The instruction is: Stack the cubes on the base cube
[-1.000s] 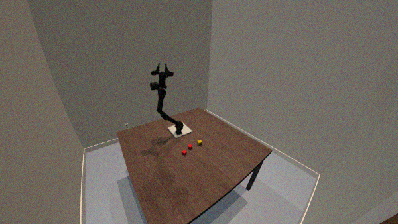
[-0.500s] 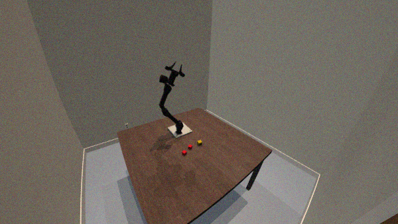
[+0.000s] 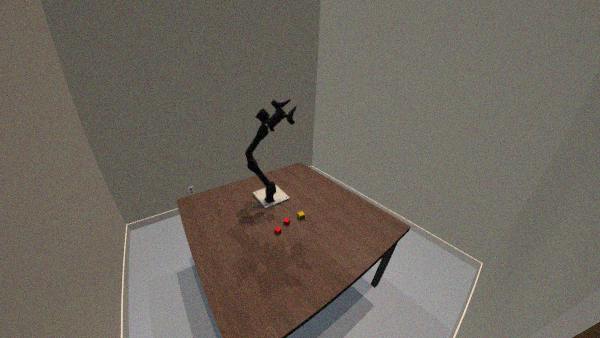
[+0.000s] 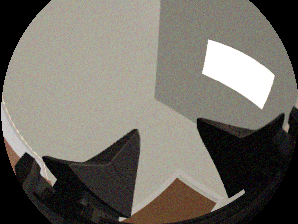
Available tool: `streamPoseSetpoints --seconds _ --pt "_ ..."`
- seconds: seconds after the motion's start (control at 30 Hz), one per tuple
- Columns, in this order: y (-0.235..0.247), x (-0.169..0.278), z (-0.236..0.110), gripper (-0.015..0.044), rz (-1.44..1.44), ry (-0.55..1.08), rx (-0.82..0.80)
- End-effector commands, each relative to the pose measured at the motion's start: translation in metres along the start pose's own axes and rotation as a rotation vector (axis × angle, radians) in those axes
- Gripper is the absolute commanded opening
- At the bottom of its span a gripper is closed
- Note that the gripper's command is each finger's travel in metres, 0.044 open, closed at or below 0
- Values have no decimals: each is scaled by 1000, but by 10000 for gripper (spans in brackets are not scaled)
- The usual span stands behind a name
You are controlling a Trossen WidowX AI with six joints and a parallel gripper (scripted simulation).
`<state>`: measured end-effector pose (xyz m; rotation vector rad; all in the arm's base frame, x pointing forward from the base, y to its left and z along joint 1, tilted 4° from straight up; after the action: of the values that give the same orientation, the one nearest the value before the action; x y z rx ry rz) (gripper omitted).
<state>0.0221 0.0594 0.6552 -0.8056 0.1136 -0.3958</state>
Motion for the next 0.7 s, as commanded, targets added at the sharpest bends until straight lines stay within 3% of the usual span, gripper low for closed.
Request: streamPoseSetpoints --seconds 0.0,0.67 --pt "31 5 14 265 71 50 -114" --pt "148 72 33 265 437 498 -471"
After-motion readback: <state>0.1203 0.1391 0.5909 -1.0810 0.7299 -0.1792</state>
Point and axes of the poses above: the point midway between the two fingers, 35 mm back from their tips, its own z axis out along the fingers, its own y axis across the jaws, x = y × z, the point moved 9 cm from there along -z, back along the fingers, and after that the axes turned 5 degrees about -z, right-handed, at the moved point
